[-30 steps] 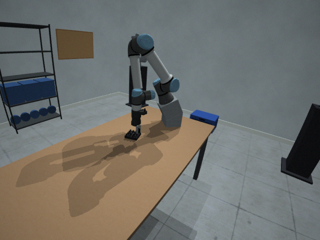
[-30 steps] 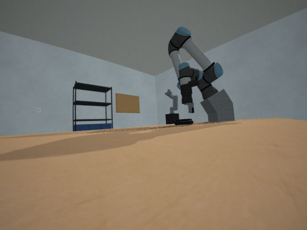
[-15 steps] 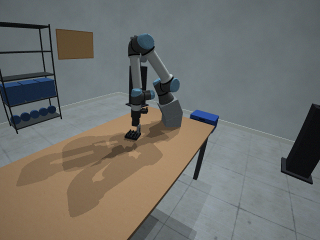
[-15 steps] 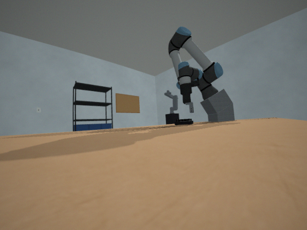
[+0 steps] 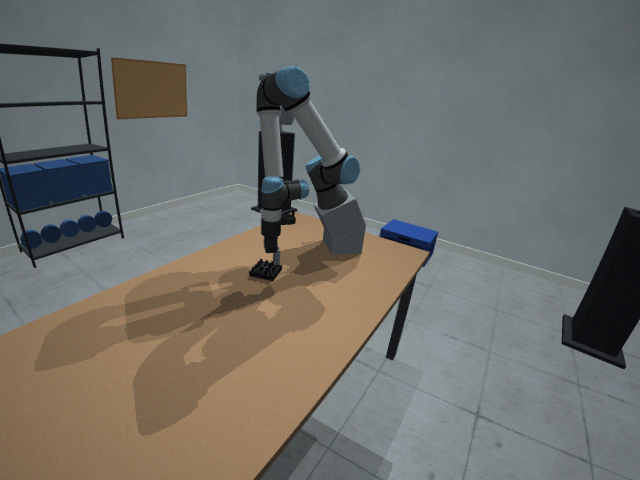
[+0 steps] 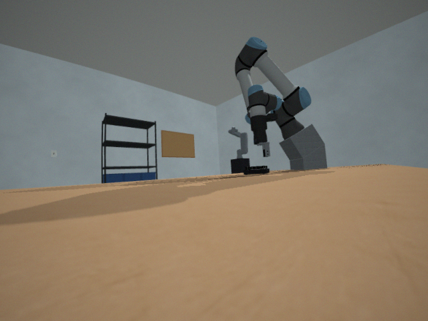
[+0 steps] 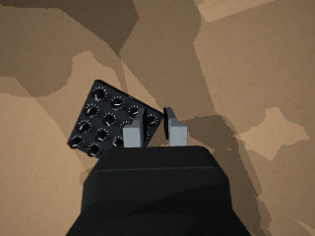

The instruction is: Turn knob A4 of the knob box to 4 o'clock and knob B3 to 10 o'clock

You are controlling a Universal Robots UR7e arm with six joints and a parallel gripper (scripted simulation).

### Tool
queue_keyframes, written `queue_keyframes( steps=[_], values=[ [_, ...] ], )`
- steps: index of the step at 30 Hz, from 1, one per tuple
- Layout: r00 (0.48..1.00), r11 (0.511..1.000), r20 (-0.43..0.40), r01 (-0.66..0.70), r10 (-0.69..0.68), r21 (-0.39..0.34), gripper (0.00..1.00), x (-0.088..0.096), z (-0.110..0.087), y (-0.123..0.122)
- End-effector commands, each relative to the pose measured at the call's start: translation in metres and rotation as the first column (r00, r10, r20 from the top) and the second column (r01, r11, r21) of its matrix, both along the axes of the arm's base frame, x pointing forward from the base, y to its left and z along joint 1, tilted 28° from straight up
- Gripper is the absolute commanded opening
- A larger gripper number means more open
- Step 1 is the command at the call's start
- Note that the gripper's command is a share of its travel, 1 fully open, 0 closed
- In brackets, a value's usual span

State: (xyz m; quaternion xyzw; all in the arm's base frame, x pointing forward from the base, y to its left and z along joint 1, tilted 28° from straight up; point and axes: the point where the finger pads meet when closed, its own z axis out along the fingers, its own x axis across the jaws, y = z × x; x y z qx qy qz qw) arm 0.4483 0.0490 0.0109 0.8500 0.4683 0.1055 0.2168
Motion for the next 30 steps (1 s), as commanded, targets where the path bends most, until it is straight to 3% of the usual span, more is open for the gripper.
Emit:
queue_keyframes(
  steps=[1,7,13,15,30],
  values=[
    [0.99,0.99,-0.042,-0.135,0.133,-0.05,0.46,0.0,0.002,-0.002],
    [0.949,0.945,-0.108,-0.306,0.295,-0.111,0.46,0.0,0.004,-0.004],
    [0.879,0.869,-0.182,-0.469,0.441,-0.159,0.46,0.002,0.007,-0.007],
    [0.879,0.869,-0.182,-0.469,0.441,-0.159,0.46,0.002,0.007,-0.007],
    [0.681,0.654,-0.332,-0.728,0.653,-0.208,0.46,0.006,0.014,-0.012]
  ],
)
